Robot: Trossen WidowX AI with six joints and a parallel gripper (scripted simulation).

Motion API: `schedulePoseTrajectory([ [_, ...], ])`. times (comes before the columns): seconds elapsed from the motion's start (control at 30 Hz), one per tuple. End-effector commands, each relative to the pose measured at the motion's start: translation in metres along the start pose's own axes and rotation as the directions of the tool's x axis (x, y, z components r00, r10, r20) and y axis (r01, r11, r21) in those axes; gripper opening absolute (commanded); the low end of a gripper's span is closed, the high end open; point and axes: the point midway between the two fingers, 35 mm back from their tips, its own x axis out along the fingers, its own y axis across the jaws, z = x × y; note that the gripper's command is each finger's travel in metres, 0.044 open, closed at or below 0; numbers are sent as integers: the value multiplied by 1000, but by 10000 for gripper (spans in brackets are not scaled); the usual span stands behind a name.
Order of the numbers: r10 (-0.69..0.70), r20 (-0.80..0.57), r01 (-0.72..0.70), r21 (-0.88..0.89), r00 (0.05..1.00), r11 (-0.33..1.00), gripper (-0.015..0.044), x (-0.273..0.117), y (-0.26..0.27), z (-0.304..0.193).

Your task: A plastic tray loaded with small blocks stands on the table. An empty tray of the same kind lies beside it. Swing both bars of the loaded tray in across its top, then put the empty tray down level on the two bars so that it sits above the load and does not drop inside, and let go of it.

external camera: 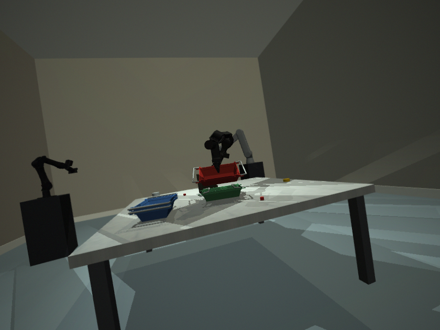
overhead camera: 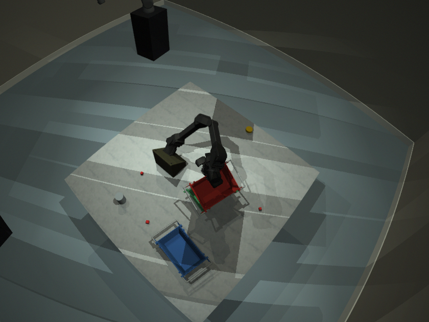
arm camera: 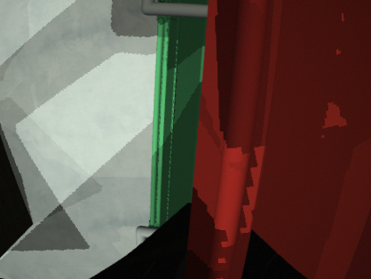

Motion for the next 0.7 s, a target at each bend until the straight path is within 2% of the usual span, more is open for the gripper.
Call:
schedulePoseTrajectory([
  [0.0, -24, 1, 24, 1, 1000, 1000, 0, 2, -2, 0],
  [0.67, -23, 3, 23, 1, 1000, 1000, 0, 28, 0, 0],
])
